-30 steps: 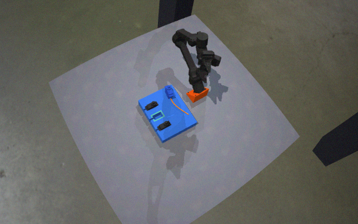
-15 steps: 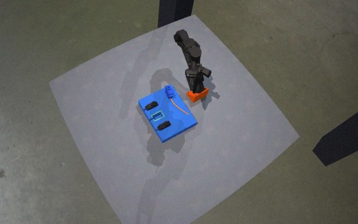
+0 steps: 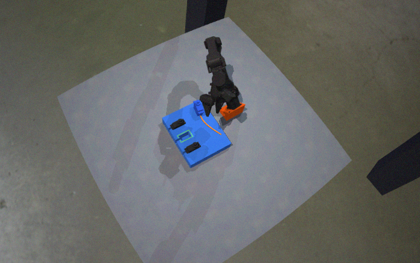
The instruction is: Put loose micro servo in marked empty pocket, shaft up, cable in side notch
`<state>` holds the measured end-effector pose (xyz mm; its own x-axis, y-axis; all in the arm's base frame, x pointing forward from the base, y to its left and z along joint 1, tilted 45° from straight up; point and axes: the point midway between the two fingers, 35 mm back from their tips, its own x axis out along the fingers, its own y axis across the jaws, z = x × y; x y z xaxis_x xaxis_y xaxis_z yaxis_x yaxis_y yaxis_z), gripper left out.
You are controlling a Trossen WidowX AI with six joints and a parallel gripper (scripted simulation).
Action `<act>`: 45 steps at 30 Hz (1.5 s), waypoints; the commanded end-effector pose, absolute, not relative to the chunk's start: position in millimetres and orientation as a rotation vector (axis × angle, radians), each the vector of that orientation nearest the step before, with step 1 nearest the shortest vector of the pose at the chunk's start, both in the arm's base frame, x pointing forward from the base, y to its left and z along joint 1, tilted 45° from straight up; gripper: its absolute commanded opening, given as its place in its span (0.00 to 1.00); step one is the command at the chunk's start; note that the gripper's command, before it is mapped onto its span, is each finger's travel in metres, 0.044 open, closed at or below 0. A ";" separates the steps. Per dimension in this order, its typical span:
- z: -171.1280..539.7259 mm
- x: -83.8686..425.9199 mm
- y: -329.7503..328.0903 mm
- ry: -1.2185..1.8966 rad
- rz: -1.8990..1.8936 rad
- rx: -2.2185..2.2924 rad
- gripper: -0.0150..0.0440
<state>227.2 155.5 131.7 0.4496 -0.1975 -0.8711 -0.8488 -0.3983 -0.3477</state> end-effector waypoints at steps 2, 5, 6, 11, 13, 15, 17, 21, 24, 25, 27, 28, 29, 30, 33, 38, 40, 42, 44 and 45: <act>121.3 225.6 122.7 1.095 0.898 -1.797 1.00; 118.3 223.7 104.3 1.208 0.848 -1.756 1.00; 117.6 223.1 98.2 1.245 0.830 -1.742 1.00; 115.7 218.5 68.6 1.425 0.737 -1.670 1.00; 115.7 215.9 57.2 1.494 0.698 -1.640 1.00; 116.0 212.9 46.1 1.562 0.658 -1.609 1.00; 116.3 208.7 35.9 1.628 0.619 -1.578 1.00; 118.3 199.8 16.1 1.757 0.537 -1.516 1.00; 121.0 193.1 2.7 1.844 0.478 -1.472 1.00; 121.7 191.9 0.4 1.859 0.468 -1.465 1.00; 122.0 191.5 -0.5 1.863 0.464 -1.462 1.00; 122.1 191.5 -0.7 1.863 0.464 -1.462 1.00; 122.2 191.5 -0.7 1.863 0.464 -1.462 1.00; 122.2 191.5 -0.7 1.863 0.464 -1.462 1.00; 120.3 191.3 -2.7 1.863 0.464 -1.462 1.00; 114.6 190.4 -8.6 1.863 0.464 -1.463 1.00; 113.7 190.3 -9.4 1.863 0.464 -1.463 1.00; 112.2 190.2 -10.9 1.863 0.464 -1.463 1.00; 110.1 189.9 -12.9 1.863 0.464 -1.463 1.00; 109.0 189.8 -14.0 1.863 0.464 -1.463 1.00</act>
